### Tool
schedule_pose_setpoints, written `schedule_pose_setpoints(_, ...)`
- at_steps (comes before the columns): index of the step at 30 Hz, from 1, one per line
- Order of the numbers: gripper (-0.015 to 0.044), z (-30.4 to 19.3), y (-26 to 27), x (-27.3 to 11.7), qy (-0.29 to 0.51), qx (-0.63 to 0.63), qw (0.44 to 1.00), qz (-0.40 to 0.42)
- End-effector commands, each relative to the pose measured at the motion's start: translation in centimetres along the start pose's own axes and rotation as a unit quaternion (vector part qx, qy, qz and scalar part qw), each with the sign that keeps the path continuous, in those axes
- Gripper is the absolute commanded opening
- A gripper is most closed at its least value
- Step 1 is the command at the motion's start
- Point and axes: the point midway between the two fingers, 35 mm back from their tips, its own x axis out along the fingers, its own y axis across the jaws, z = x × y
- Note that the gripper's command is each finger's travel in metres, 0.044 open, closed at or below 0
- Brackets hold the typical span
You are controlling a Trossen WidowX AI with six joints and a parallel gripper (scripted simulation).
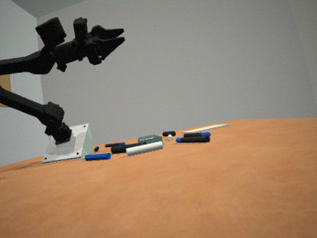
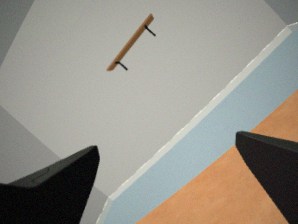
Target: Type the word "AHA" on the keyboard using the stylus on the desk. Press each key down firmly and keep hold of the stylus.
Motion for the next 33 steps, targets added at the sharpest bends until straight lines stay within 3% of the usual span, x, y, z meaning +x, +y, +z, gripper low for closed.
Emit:
schedule_pose_setpoints(1, 0.0414, -0.2, 0.0, 0.2, 0.005, 0.001, 1.000, -0.001)
schedule_pose_setpoints(9, 0.0204, -10.7, 0.7, 5.2, 0.241, 0.019, 0.969, -0.048)
schedule_pose_setpoints(17, 0.0000, -22.2, 1.7, 5.8, 0.453, -0.034, 0.884, -0.108)
schedule_pose_setpoints(24, 0.0000, -29.8, 2.3, 3.9, 0.594, -0.121, 0.779, -0.160)
schedule_pose_setpoints(33, 0.0000, -36.5, 2.4, 0.3, 0.701, -0.277, 0.622, -0.211)
